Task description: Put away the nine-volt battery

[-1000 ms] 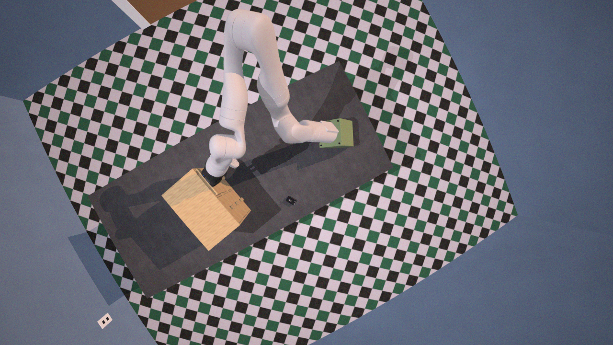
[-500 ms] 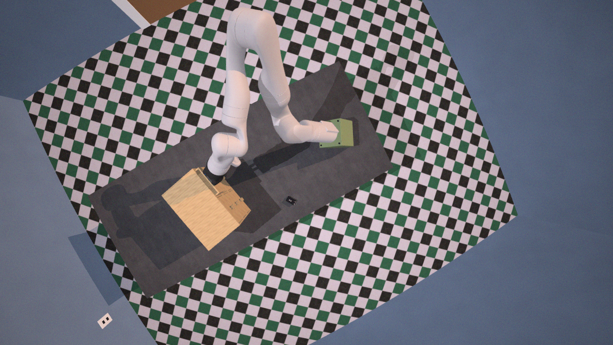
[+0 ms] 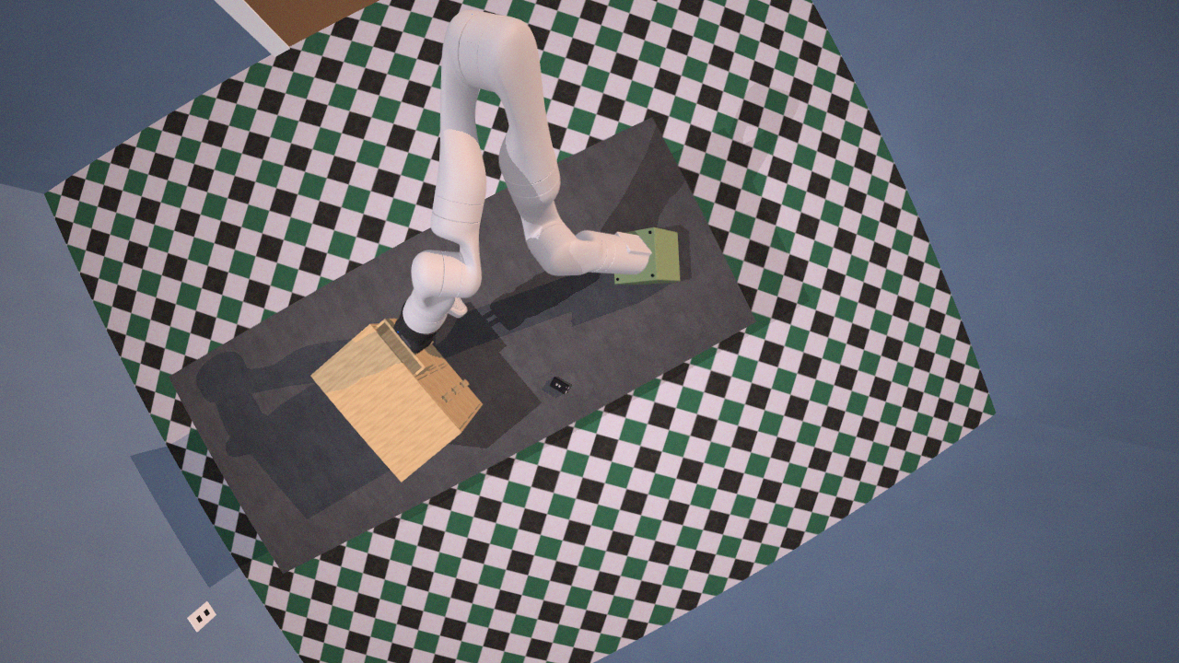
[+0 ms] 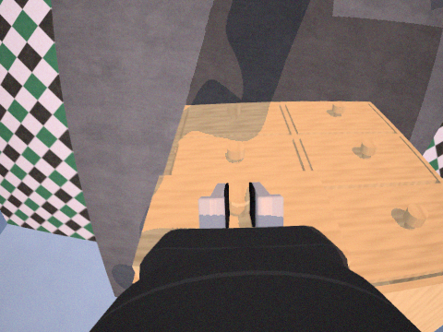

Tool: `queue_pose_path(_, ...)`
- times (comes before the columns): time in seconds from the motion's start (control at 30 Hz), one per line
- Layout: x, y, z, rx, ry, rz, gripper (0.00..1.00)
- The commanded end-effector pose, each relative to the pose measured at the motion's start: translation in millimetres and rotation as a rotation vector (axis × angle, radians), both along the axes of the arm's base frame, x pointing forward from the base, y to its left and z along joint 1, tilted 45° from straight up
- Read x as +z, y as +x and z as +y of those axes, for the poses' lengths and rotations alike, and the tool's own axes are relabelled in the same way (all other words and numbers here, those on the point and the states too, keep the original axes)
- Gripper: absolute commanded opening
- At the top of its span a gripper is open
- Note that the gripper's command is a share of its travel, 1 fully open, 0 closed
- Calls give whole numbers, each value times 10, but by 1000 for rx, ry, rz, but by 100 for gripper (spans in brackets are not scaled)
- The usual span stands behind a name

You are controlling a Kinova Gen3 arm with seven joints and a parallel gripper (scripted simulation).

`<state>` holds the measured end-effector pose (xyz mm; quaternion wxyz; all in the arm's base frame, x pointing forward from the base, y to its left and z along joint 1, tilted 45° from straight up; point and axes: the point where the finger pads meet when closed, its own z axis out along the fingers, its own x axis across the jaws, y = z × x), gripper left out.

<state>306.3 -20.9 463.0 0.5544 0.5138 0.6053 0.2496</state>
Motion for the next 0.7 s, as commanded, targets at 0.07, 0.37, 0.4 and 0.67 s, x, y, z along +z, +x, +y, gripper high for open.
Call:
queue_pose_path(0.07,-15,-34,-6,0,0,-2,37)
queue_pose_path(0.37,-45,-76,-13,0,0,-2,37)
queue_pose_path(0.4,-49,-82,-14,0,0,-2,37)
queue_pose_path(0.67,-82,-129,-21,0,0,-2,37)
